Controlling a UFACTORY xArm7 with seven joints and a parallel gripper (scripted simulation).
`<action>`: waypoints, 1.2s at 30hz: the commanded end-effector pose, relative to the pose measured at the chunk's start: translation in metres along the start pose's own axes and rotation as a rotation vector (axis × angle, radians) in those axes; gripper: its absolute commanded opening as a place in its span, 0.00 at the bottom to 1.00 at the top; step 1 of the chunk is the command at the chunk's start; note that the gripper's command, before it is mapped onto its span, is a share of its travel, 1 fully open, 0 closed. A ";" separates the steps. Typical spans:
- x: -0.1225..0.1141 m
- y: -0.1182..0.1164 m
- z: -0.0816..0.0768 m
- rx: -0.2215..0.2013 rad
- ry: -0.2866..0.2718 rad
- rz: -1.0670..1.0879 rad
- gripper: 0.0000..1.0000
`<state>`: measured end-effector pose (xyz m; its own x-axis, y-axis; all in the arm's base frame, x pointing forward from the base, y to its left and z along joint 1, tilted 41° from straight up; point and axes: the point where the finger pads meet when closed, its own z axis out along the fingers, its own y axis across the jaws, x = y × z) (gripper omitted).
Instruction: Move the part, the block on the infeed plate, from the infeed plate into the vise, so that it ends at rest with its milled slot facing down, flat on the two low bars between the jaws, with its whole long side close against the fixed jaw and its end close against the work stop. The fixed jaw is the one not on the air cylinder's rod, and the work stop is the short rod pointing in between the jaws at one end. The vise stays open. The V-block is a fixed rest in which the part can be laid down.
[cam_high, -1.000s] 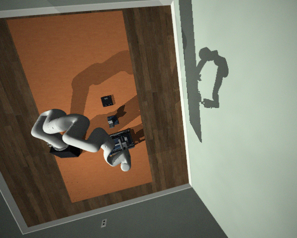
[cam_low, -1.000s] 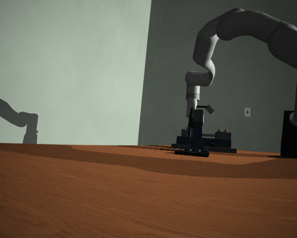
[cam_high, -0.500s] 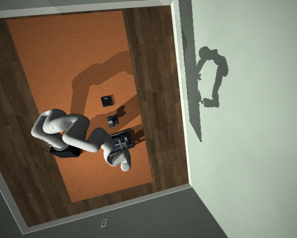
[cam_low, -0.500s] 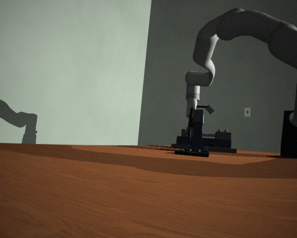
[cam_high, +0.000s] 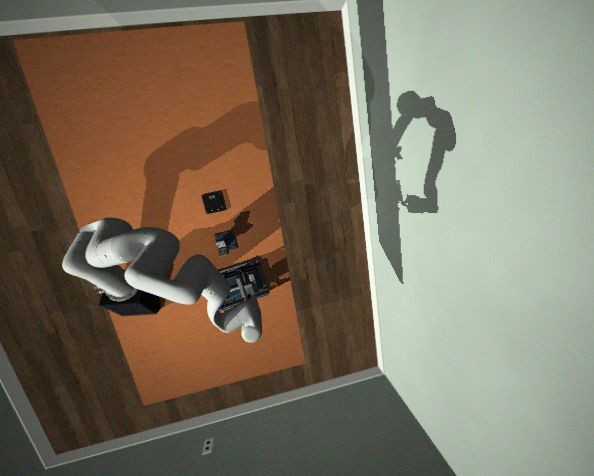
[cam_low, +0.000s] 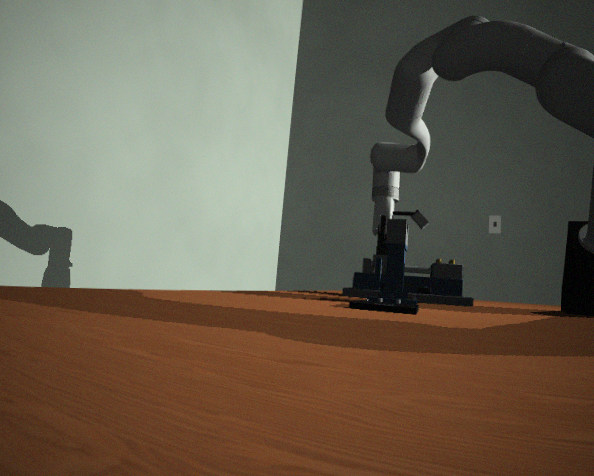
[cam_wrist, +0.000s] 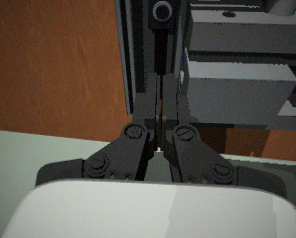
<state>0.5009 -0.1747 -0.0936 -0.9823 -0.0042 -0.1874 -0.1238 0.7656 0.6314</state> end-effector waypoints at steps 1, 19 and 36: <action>-0.001 -0.001 -0.003 0.004 -0.003 0.000 0.00; -0.001 0.001 -0.003 0.004 -0.003 0.000 0.00; -0.001 0.004 -0.003 0.004 -0.003 0.000 0.00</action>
<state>0.5003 -0.1713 -0.0908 -0.9823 -0.0042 -0.1874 -0.1237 0.7656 0.6313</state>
